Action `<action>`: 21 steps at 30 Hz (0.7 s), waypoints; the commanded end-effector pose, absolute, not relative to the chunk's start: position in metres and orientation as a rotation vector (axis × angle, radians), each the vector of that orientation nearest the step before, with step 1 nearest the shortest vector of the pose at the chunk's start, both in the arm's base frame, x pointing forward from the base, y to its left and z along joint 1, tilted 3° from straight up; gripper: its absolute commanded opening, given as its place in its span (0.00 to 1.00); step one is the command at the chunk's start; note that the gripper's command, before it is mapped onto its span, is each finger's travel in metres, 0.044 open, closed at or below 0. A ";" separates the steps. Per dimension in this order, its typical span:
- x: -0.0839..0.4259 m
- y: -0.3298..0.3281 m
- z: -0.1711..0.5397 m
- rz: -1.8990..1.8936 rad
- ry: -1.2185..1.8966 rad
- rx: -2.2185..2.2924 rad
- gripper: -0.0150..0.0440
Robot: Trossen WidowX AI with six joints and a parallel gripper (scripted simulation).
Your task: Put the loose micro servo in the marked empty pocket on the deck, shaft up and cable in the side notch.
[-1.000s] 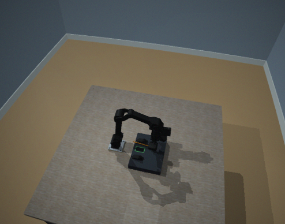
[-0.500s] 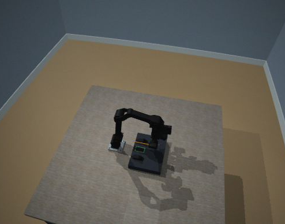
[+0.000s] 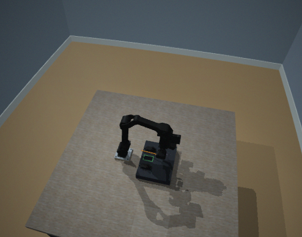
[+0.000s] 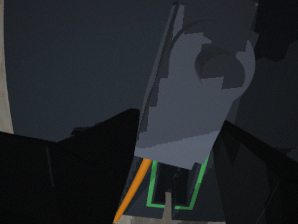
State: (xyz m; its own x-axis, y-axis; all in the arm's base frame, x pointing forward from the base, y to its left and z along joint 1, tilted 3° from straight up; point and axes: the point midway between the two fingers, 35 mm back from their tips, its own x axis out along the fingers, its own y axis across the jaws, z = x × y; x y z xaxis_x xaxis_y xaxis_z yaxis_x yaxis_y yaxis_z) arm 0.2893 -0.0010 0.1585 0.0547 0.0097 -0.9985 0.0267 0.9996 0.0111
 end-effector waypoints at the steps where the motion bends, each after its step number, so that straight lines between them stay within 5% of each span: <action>1: 0.289 -0.013 0.161 -0.011 1.505 0.031 0.25; 21: 0.234 -0.018 0.158 -0.011 1.509 0.031 0.25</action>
State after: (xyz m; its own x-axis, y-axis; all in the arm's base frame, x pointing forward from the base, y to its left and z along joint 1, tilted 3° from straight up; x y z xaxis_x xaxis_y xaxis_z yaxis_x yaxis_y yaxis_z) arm 0.2465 -0.0192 0.1559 0.0532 0.0071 -0.9986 0.0308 0.9995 0.0087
